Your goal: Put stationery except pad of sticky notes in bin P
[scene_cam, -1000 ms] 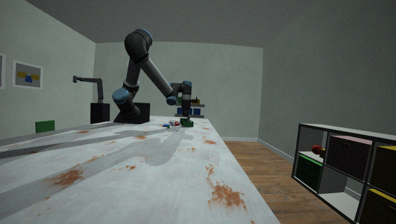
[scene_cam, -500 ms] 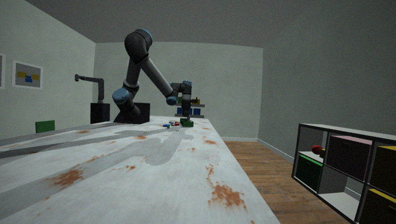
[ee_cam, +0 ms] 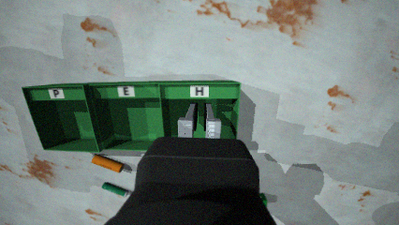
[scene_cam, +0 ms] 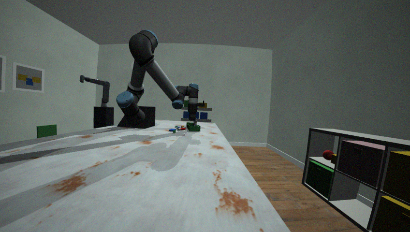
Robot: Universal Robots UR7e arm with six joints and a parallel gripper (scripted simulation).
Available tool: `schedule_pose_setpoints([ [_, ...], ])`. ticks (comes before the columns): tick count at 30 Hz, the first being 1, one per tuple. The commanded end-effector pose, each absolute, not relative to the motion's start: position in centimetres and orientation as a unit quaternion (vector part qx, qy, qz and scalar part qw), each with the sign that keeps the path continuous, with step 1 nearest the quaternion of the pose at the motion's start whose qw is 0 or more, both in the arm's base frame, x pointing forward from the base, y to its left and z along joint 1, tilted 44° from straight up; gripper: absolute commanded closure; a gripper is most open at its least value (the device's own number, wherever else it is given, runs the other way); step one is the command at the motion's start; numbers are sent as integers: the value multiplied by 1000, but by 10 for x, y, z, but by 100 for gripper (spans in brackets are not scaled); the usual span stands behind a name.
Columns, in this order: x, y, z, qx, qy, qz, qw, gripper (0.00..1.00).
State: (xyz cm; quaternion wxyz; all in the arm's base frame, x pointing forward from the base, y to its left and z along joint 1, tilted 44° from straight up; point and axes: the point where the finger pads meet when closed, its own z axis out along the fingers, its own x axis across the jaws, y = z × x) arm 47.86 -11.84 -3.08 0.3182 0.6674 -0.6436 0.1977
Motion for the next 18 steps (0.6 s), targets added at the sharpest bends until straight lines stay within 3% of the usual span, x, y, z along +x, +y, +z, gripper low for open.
schedule_pose_setpoints([
  [1, 479, -118, -30, 667, -644, 198, 318, 69],
  [18, 480, -112, -24, 668, -644, 198, 318, 69],
])
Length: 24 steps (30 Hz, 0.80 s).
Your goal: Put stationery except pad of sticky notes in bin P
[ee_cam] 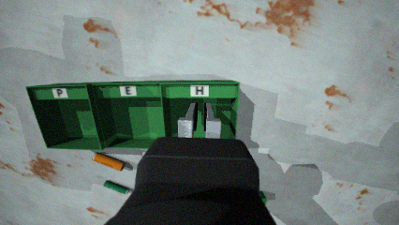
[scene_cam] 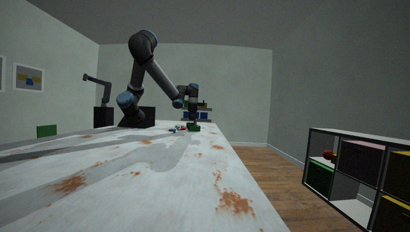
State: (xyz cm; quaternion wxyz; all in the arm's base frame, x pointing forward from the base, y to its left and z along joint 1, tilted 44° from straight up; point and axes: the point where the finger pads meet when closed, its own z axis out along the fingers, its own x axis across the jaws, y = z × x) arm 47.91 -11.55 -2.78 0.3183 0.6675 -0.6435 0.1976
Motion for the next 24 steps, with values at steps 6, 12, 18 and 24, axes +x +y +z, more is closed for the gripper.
schedule_pose_setpoints([
  [6, 482, -106, -18, 668, -644, 198, 318, 69],
  [12, 482, -103, -14, 668, -644, 198, 318, 69],
  [18, 484, -96, -7, 668, -644, 198, 318, 69],
  [24, 487, -83, 7, 668, -644, 198, 318, 69],
])
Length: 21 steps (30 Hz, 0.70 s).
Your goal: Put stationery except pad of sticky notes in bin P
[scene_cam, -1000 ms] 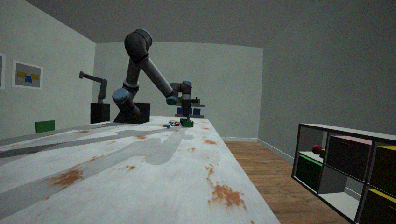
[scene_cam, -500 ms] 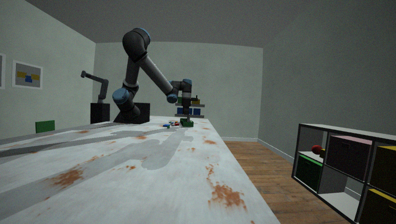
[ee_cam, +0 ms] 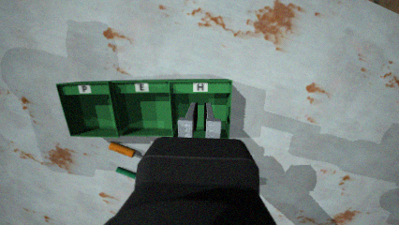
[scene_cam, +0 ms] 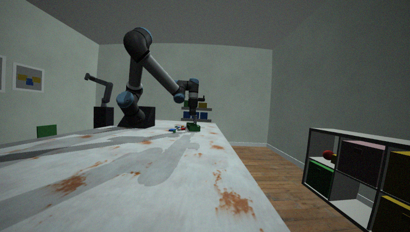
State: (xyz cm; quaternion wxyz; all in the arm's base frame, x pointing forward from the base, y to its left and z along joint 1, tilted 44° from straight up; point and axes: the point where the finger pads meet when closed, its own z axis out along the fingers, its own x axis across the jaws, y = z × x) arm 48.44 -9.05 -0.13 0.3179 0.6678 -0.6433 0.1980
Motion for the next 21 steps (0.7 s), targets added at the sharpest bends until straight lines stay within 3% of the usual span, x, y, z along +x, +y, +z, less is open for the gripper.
schedule_pose_setpoints([
  [1, 487, -83, 7, 668, -644, 198, 318, 69],
  [21, 479, -35, -36, 668, -644, 198, 318, 69],
])
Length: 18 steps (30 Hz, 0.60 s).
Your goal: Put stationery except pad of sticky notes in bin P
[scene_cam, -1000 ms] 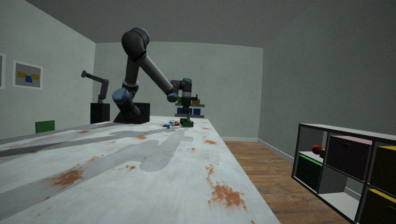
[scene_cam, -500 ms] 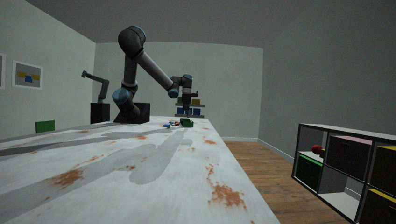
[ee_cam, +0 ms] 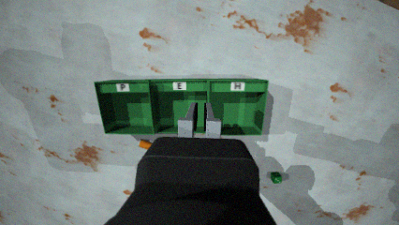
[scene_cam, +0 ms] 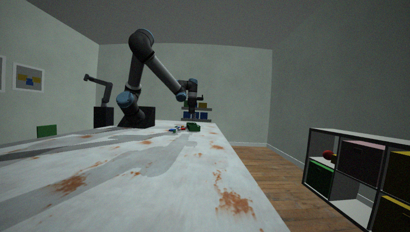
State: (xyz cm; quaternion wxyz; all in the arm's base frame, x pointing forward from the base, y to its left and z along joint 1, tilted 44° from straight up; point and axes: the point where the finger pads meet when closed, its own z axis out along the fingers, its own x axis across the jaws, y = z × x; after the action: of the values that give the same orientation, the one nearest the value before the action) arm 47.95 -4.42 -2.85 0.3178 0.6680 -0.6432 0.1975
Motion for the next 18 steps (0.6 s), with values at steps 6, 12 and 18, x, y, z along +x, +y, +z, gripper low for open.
schedule_pose_setpoints([
  [6, 477, -21, -49, 668, -644, 198, 318, 69],
  [12, 477, -23, -51, 668, -644, 198, 318, 69],
  [18, 475, -30, -59, 668, -644, 198, 318, 69],
])
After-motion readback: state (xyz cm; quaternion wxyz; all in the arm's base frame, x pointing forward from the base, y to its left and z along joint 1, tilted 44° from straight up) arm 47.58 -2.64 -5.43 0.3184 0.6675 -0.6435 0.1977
